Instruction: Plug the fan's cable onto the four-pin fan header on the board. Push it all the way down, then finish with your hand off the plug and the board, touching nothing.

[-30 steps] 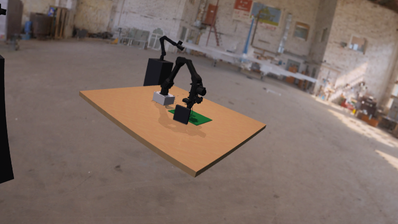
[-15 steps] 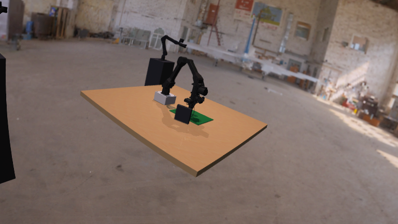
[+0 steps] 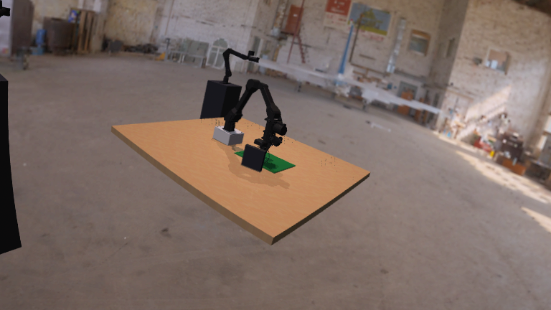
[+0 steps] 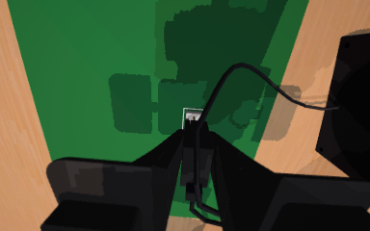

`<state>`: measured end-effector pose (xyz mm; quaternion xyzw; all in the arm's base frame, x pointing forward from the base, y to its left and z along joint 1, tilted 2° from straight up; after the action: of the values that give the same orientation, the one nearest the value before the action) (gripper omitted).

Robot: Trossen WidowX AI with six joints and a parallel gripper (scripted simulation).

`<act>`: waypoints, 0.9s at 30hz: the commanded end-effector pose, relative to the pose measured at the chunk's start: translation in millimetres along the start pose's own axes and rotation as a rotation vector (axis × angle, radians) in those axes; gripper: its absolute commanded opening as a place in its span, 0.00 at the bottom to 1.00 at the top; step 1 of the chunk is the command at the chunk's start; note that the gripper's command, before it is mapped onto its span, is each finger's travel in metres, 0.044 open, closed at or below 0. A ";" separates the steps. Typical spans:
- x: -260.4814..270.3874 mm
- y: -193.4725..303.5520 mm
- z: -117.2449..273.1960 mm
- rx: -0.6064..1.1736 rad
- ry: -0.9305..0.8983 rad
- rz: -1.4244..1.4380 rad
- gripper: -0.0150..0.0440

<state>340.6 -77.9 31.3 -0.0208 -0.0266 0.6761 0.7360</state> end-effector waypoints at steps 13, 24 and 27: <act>1.2 4.6 -1.5 0.005 -0.004 -0.008 0.25; 0.7 2.5 -1.5 0.005 -0.004 -0.010 0.25; 0.5 1.6 -1.4 0.005 -0.004 -0.010 0.25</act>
<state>337.2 -77.2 28.8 -0.0176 -0.0246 0.6744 0.7378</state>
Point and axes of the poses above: the point midway between the two fingers, 35 mm back from their tips, its own z axis back along the fingers, its own x axis across the jaws, y = z × x, the point moved 1 cm from there along z, back along the fingers, and after that the axes turned 2 degrees about -z, right-handed, at the moved point
